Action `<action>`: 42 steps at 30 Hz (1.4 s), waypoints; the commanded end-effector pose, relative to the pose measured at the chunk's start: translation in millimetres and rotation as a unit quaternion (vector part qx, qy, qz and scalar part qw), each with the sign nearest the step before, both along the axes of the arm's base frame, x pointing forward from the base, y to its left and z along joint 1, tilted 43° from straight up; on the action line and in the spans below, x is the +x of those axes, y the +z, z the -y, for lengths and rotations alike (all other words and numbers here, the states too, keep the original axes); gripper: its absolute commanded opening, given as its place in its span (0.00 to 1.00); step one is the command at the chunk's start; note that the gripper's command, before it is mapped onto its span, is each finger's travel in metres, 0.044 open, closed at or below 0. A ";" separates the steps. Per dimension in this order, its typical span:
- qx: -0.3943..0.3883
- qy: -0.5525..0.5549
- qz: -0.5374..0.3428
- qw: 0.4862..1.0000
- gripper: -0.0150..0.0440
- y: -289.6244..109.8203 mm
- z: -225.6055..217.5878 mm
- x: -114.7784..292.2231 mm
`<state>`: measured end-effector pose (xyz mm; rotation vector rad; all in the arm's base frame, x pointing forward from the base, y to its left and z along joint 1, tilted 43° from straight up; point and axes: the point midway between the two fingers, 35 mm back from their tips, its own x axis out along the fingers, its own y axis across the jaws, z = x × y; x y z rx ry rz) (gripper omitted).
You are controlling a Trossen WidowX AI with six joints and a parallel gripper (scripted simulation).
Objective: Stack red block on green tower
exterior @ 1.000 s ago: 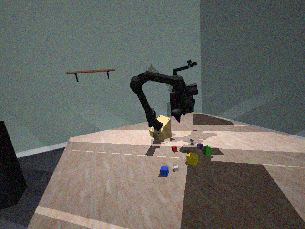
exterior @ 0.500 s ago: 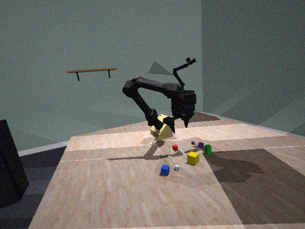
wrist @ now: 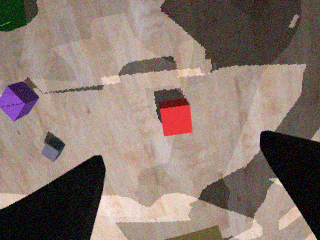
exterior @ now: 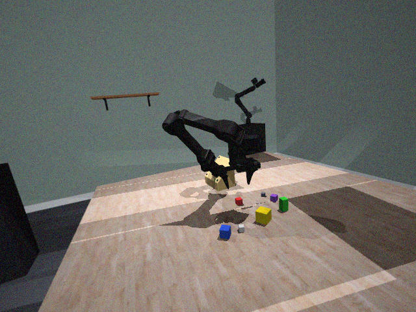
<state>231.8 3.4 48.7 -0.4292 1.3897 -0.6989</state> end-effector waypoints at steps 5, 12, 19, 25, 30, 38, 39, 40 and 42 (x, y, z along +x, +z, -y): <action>-0.003 -0.002 0.001 1.000 1.00 -24.6 24.7 -0.1; -0.004 -0.003 0.001 1.000 1.00 -29.4 28.4 -1.4; -0.003 -0.002 0.001 1.000 1.00 -36.4 34.5 -0.7; -0.004 -0.002 0.001 1.000 1.00 -43.5 41.0 -0.5; -0.004 -0.002 0.001 1.000 1.00 -49.2 46.6 -0.6; -0.004 -0.003 0.001 1.000 1.00 -53.1 50.4 -0.9; -0.004 -0.003 0.001 1.000 1.00 -53.1 50.4 -0.9; -0.004 -0.003 0.001 1.000 1.00 -53.1 50.4 -0.9; -0.004 -0.003 0.001 1.000 1.00 -53.1 50.4 -0.9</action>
